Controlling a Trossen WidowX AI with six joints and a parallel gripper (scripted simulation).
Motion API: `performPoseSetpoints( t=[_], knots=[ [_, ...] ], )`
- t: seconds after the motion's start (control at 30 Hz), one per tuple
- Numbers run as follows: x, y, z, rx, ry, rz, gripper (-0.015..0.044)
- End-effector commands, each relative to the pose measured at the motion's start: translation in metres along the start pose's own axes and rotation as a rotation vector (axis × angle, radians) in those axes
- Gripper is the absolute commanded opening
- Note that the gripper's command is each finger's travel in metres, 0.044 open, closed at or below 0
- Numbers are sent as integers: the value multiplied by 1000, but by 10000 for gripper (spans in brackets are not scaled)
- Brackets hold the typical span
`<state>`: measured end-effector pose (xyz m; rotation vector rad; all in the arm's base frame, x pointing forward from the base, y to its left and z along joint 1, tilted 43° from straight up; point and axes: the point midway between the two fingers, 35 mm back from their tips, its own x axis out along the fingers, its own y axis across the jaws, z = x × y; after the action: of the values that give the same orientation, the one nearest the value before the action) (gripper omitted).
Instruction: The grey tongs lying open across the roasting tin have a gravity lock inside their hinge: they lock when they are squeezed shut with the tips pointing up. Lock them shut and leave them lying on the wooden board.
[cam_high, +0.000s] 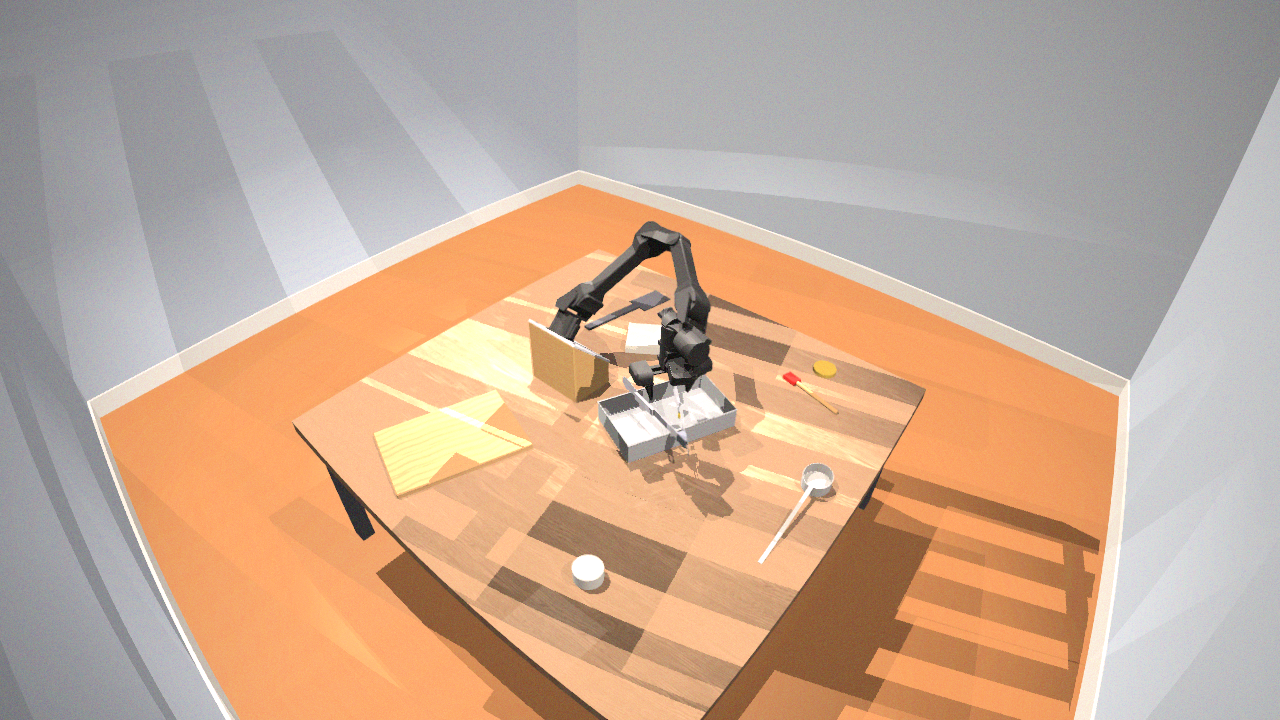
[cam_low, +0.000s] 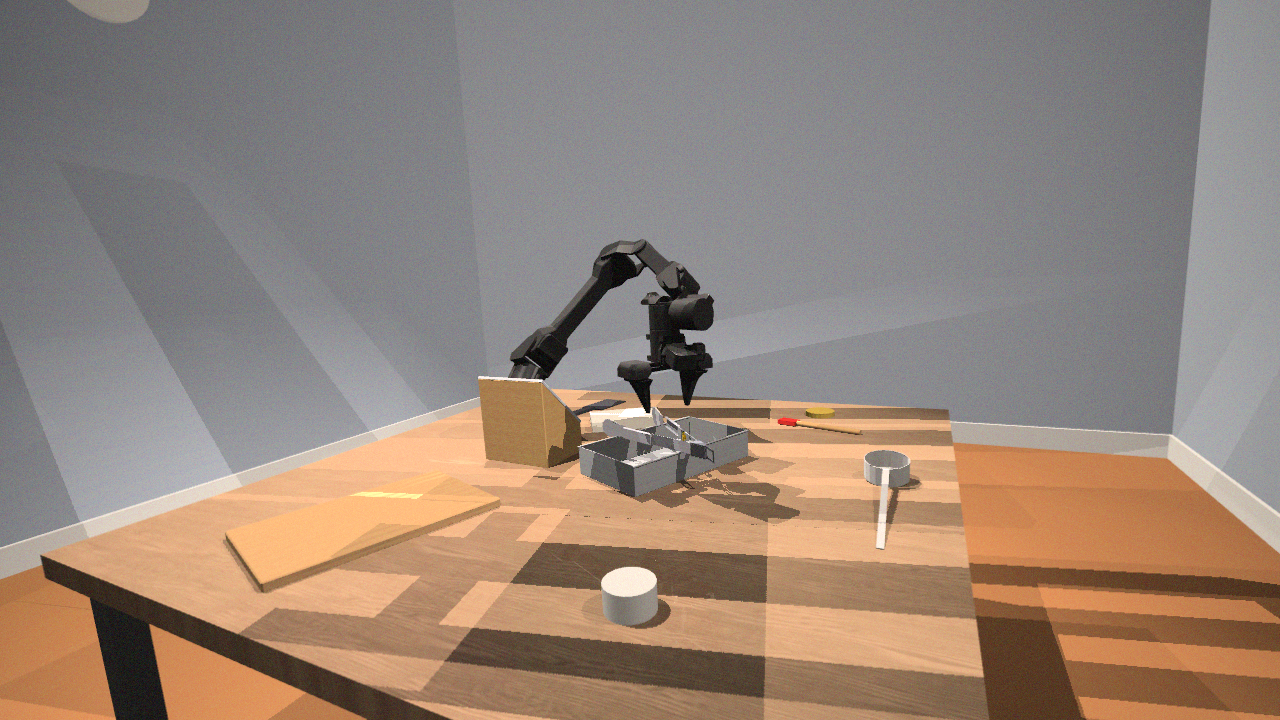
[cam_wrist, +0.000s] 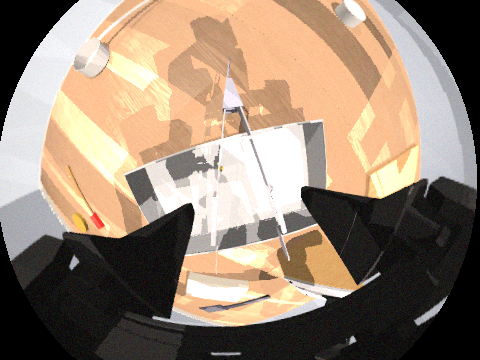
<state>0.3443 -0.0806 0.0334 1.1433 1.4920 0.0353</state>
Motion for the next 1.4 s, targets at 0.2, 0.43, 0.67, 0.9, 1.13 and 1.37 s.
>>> performPoseSetpoints(
  t=[0.2, 0.43, 0.67, 0.9, 1.13, 1.37],
  knots=[
    [7, 2, 2, -1, 2, 6, 440],
    [19, 2, 3, -1, 2, 5, 440],
    [31, 2, 4, -1, 1, 5, 440],
    [42, 2, 5, -1, 1, 5, 440],
    [54, 2, 5, -1, 1, 6, 440],
    [65, 2, 4, -1, 2, 6, 440]
  ],
)
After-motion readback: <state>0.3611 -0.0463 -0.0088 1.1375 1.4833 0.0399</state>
